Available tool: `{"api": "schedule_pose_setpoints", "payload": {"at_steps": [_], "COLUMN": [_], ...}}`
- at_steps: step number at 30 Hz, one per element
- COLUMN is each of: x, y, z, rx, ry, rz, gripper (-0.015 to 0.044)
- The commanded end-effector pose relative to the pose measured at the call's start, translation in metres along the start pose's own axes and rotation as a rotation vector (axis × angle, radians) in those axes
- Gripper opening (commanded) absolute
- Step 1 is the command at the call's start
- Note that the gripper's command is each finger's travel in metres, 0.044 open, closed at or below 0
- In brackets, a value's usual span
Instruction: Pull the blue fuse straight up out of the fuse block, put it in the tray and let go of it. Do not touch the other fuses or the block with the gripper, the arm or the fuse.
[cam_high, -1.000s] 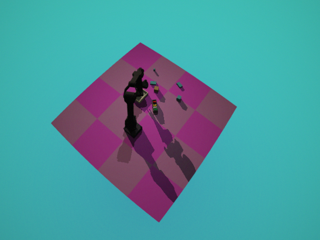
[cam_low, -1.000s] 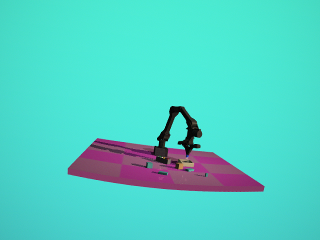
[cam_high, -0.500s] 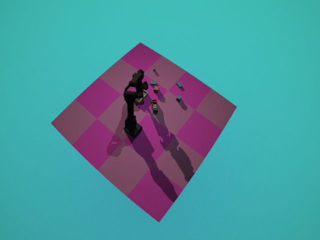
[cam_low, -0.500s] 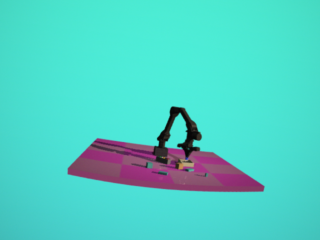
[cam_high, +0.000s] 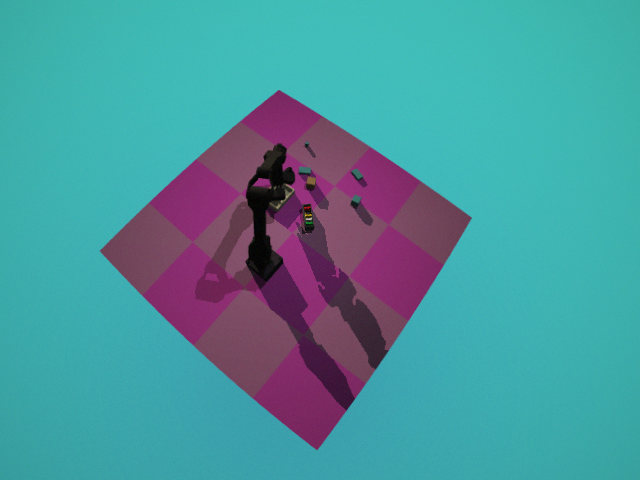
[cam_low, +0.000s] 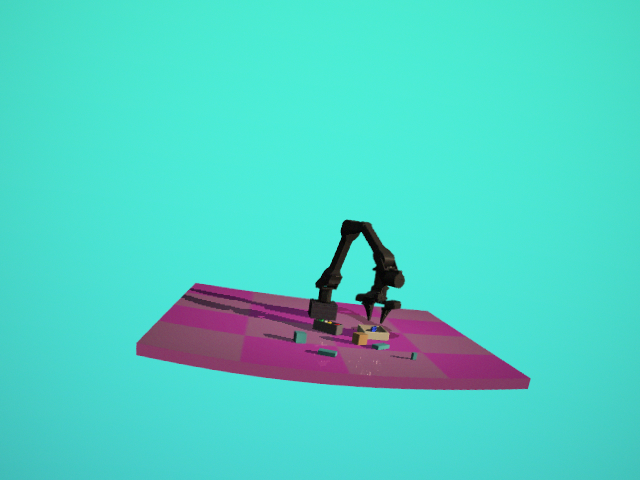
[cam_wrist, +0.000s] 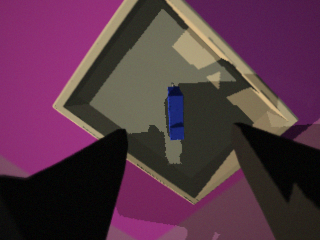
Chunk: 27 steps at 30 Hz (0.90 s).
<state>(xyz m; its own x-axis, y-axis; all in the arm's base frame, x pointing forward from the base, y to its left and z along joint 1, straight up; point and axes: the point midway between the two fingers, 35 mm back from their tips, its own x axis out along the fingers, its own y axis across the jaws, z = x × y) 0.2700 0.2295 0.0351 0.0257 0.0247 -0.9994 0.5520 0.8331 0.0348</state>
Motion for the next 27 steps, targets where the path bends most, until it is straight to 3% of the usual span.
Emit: {"api": "schedule_pose_setpoints", "payload": {"at_steps": [1, 3, 27], "x": [-0.024, -0.036, -0.035], "y": [0.0, -0.001, -0.001], "z": [0.0, 0.0, 0.0], "rx": [0.003, 0.005, 0.0], "ry": [-0.001, 0.0, 0.0], "rz": [-0.001, -0.003, -0.001], "gripper": [0.033, 0.033, 0.033]}}
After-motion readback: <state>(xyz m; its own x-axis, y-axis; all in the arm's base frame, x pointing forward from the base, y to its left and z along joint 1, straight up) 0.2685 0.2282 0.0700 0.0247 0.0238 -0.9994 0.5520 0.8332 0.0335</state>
